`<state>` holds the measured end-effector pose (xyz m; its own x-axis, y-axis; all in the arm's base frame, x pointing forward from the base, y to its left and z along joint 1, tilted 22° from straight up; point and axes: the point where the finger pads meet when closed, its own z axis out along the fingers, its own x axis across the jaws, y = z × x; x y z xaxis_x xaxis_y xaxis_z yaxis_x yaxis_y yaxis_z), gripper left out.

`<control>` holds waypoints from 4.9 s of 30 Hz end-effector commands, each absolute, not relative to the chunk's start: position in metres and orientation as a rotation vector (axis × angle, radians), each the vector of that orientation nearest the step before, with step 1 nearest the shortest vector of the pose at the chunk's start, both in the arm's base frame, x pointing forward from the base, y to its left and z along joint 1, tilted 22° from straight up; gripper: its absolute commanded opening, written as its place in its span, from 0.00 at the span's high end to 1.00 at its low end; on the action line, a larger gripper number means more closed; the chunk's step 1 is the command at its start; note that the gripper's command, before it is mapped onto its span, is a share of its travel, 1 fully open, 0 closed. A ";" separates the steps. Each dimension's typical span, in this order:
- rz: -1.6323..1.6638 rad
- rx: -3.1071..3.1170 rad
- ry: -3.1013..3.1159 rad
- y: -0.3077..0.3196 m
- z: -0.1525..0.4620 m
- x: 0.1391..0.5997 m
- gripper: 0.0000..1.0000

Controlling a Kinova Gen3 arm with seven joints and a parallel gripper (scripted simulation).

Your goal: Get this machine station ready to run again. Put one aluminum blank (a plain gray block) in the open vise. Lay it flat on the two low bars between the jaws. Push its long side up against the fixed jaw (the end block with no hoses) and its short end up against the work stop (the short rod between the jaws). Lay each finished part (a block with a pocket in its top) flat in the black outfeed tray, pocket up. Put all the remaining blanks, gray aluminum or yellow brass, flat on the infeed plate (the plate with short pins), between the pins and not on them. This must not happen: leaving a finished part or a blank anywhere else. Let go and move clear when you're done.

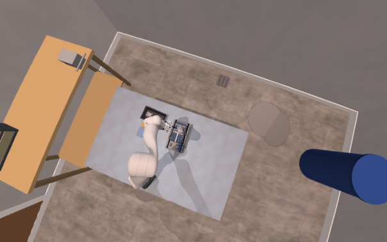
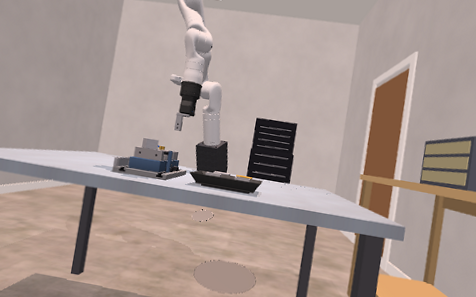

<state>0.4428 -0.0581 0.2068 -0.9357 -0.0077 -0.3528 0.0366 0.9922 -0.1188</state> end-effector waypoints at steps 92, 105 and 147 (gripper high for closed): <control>0.078 1.294 2.443 -0.150 0.222 0.446 0.00; 0.078 1.295 2.443 -0.150 0.216 0.449 0.00; 0.078 1.295 2.443 -0.155 0.180 0.463 0.00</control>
